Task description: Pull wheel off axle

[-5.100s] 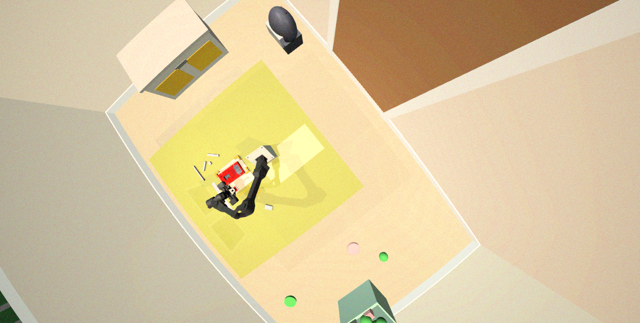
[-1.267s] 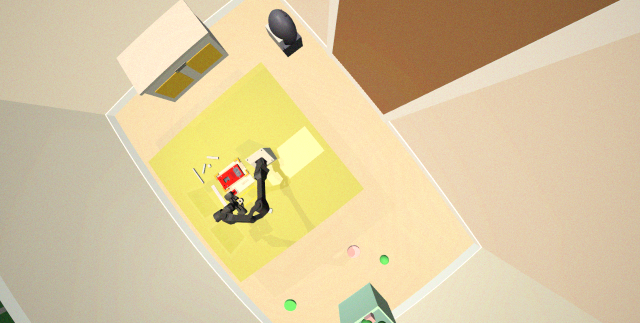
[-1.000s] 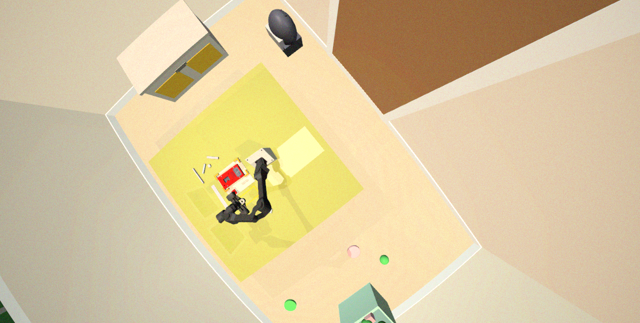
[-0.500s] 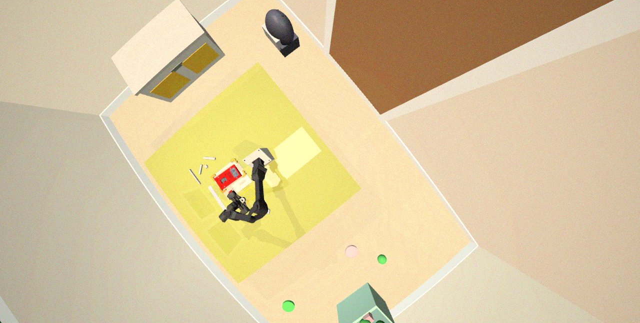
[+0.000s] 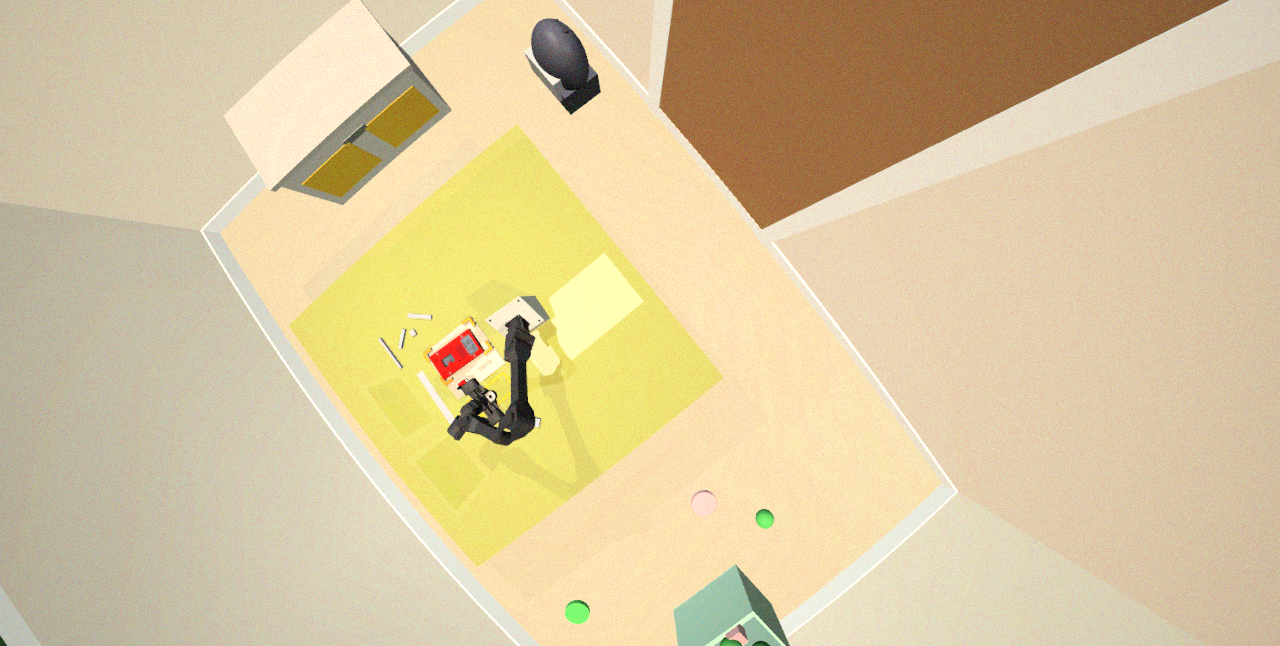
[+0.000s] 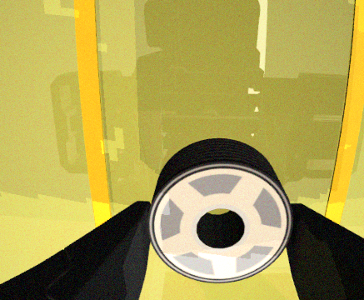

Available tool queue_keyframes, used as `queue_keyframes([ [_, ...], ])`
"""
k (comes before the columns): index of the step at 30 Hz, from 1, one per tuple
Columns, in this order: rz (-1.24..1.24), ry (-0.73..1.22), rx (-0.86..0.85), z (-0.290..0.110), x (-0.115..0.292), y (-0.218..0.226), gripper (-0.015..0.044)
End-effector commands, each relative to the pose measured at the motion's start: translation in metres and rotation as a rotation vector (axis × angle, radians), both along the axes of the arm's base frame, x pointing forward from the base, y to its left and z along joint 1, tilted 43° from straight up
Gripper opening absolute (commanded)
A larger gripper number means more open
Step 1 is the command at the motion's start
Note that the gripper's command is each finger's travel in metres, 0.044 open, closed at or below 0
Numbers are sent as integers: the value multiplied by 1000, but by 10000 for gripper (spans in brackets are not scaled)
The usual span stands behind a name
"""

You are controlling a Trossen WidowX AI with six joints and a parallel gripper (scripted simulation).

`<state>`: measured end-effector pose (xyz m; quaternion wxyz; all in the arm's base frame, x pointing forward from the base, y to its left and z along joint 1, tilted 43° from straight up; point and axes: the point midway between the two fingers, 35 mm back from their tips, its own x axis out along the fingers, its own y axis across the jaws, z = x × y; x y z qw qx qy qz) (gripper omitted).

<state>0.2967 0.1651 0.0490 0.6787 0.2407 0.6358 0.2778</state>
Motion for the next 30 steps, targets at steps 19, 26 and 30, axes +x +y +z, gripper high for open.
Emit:
queue_keyframes([
  [19,-8,0,-18,40,-27,-67,405],
  [26,-3,3,-10,44,-82,-103,440],
  [30,-3,3,-10,44,-82,-103,440],
])
